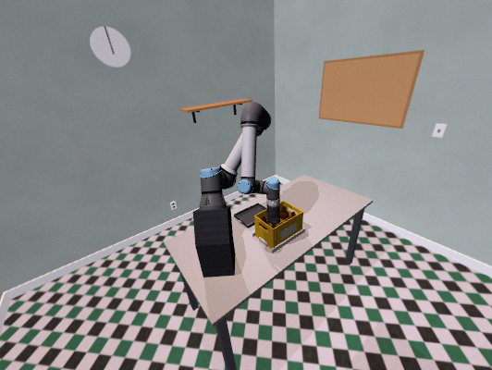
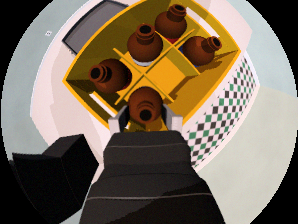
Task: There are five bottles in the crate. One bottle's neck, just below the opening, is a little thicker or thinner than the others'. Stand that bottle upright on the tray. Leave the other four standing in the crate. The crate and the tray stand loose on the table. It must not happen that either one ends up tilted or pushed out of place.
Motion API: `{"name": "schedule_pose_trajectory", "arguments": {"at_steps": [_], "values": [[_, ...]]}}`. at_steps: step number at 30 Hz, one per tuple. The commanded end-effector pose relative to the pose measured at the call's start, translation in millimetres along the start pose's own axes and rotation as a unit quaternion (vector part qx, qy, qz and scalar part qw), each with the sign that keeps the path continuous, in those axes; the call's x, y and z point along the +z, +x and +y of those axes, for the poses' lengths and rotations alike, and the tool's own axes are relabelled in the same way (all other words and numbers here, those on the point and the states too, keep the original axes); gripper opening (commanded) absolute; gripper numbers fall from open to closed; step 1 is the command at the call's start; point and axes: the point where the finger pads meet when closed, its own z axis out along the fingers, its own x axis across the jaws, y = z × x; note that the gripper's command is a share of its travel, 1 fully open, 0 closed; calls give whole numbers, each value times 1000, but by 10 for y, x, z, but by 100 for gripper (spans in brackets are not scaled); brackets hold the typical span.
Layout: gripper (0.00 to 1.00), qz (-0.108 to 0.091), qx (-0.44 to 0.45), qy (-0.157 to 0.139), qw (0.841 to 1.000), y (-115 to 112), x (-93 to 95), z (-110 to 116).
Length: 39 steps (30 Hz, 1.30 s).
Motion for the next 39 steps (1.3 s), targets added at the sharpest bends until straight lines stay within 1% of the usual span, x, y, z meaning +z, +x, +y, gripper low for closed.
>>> {"name": "schedule_pose_trajectory", "arguments": {"at_steps": [1, 29, 30, 39], "values": [[100, 1, 0, 0, 1000, 4, -2, 1], [100, 1, 0, 0, 1000, 4, -2, 1], [0, 1, 0, 0, 1000, 4, -2, 1], [0, 1, 0, 0, 1000, 4, -2, 1]]}}
